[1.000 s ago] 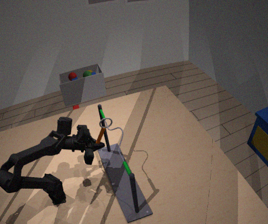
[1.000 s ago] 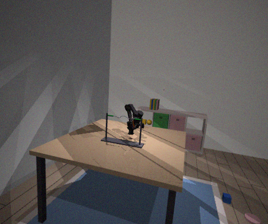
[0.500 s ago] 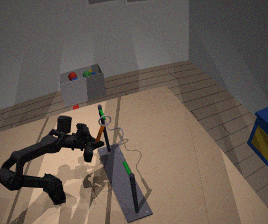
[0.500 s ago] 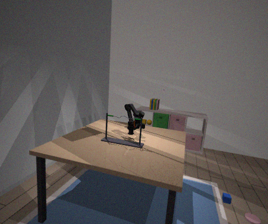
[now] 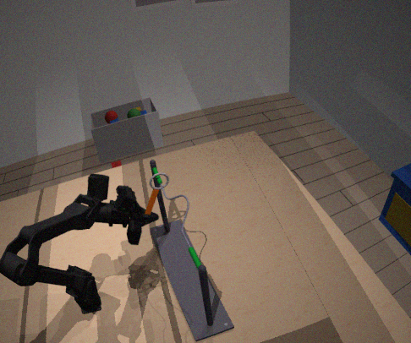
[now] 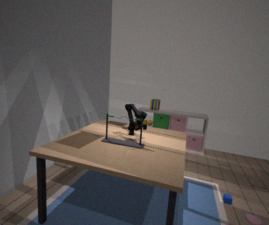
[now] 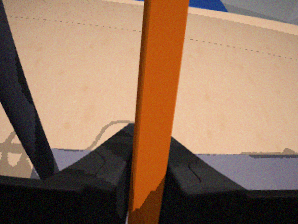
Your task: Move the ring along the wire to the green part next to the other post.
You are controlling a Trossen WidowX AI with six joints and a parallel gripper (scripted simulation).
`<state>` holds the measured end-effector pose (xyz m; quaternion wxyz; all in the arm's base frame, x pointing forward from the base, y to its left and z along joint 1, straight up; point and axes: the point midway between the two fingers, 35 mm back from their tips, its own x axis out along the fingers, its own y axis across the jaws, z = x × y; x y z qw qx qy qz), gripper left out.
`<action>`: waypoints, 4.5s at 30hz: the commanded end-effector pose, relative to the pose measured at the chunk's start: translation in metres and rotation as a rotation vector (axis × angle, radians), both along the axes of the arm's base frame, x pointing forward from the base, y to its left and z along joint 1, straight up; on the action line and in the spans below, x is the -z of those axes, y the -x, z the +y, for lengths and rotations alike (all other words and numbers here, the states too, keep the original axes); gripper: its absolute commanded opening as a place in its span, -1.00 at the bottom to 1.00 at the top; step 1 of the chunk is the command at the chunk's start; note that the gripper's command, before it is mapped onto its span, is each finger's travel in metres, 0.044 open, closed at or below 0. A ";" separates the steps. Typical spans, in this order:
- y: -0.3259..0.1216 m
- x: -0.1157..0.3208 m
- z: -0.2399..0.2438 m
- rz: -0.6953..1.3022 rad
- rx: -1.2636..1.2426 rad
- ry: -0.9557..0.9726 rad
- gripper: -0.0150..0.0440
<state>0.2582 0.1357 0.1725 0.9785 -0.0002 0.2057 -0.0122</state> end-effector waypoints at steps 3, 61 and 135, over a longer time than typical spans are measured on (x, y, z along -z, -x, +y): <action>-0.001 0.001 0.007 0.003 0.008 0.009 -1.00; 0.001 0.016 0.012 0.005 0.004 0.007 0.05; 0.082 -0.021 0.013 0.001 0.000 0.012 1.00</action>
